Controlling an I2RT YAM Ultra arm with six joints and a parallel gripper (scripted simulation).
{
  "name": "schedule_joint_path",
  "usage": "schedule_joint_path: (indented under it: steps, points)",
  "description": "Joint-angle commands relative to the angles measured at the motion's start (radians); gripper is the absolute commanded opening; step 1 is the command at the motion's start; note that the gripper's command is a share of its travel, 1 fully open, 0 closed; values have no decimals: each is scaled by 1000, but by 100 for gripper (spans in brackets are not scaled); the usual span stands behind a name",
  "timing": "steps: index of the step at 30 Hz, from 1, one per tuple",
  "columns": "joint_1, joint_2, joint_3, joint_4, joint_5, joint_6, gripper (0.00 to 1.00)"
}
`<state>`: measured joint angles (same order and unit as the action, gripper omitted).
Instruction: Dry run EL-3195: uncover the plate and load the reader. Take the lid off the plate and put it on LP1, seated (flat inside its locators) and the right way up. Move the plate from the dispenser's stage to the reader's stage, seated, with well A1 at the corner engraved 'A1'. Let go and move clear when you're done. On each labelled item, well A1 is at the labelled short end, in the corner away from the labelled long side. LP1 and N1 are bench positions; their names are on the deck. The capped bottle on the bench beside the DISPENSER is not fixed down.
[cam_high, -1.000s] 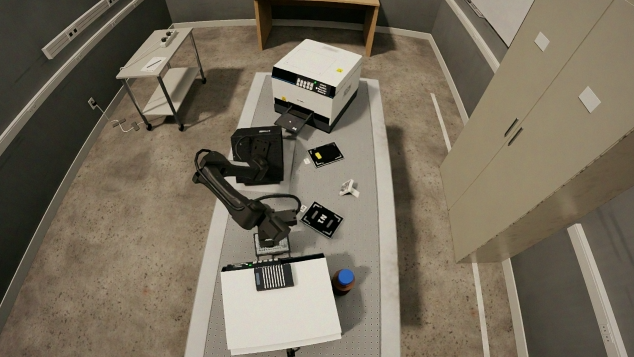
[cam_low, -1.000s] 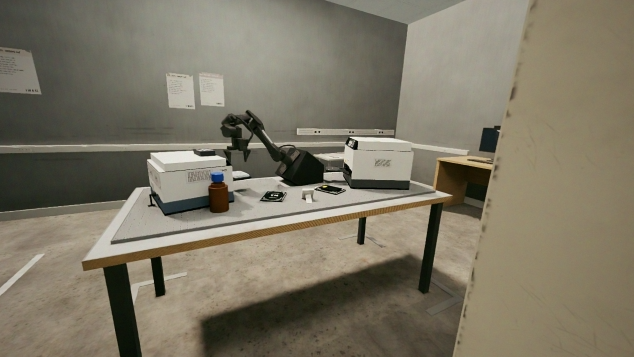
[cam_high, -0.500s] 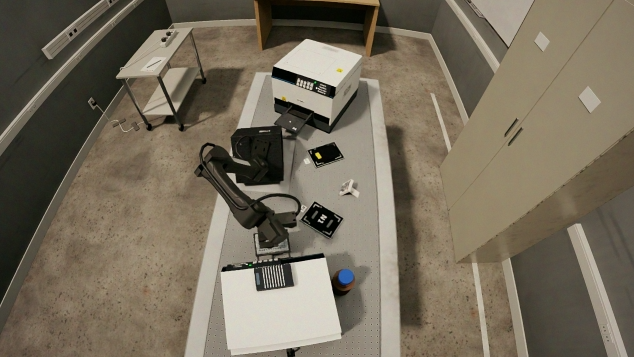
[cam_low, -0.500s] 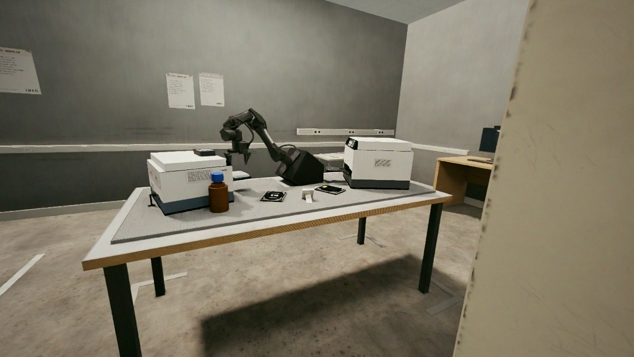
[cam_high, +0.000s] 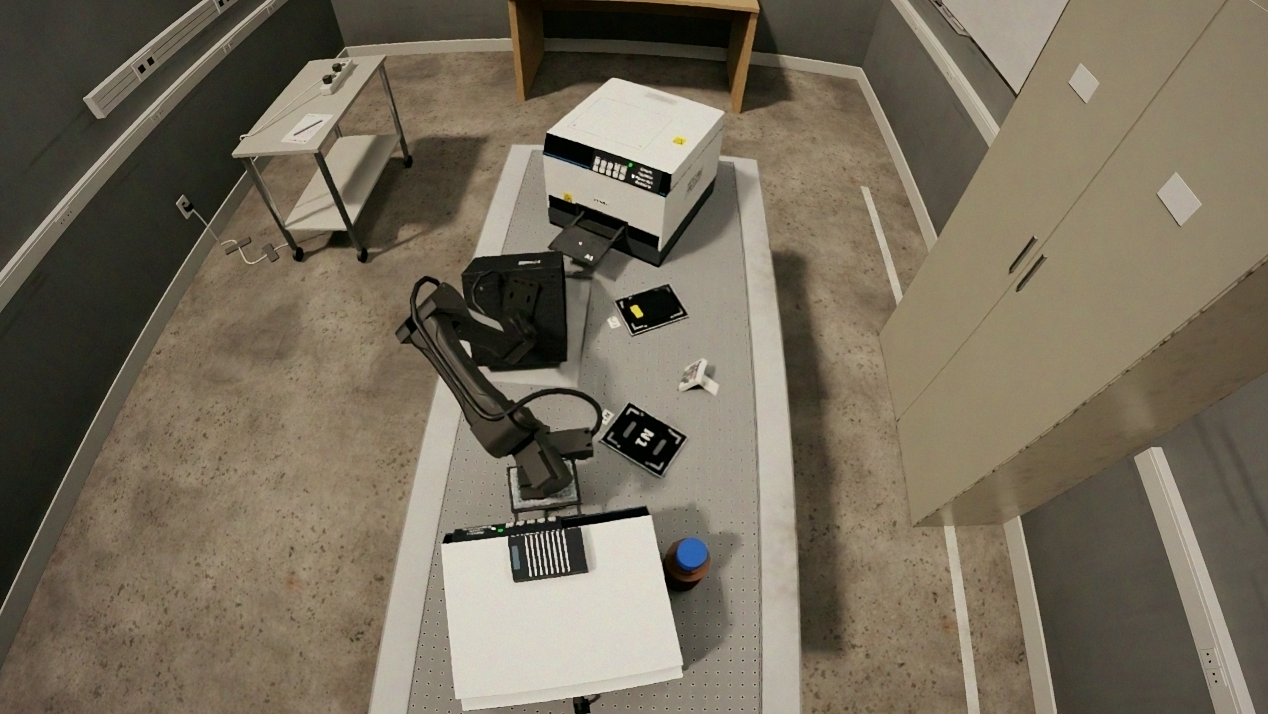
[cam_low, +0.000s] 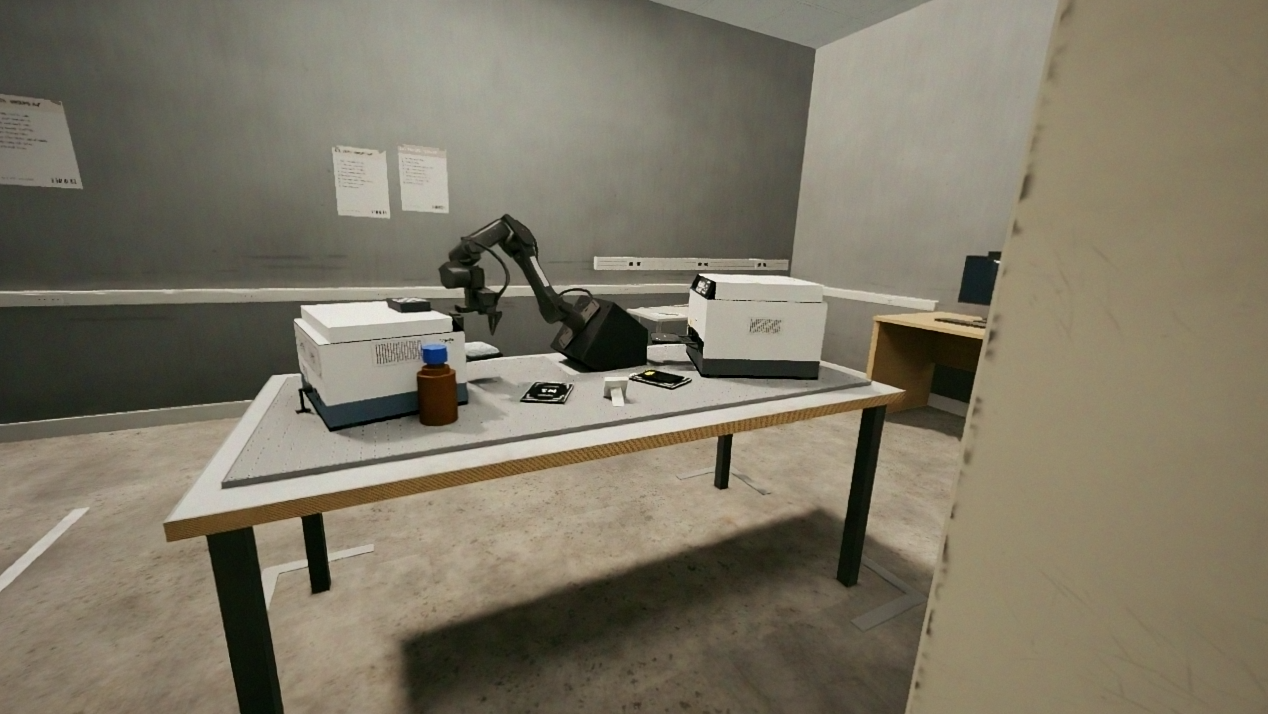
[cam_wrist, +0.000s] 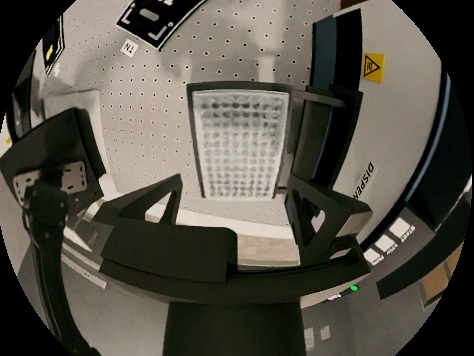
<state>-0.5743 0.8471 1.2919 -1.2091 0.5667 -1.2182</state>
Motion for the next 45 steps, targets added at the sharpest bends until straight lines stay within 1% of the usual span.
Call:
schedule_joint_path:
  steps: [1, 2, 3, 10, 16, 18, 19, 20, 21, 27, 28, 29, 30, 40, 43, 45]
  points:
    - [-14, -28, -13, 38, -38, -27, 100]
    - [-24, -30, 2, 47, -47, -36, 100]
    - [-31, -28, -23, 54, -52, -40, 100]
    - [-79, -26, -54, 103, -88, -76, 100]
    - [-117, -6, -81, 144, -118, -103, 100]
    - [-117, -6, -81, 144, -118, -103, 100]
    - [-124, -4, -49, 152, -124, -109, 100]
    - [-130, 3, -80, 158, -129, -112, 100]
    - [-135, 7, -94, 163, -134, -115, 100]
    - [-166, 16, -117, 201, -157, -136, 100]
    - [-168, 17, -103, 205, -159, -139, 100]
    - [-168, -2, -91, 205, -159, -139, 100]
    - [-160, 0, -97, 193, -152, -133, 100]
    - [-160, 0, -97, 193, -153, -133, 100]
    - [-174, -2, -122, 212, -164, -143, 100]
    - [-178, 3, -122, 217, -167, -145, 100]
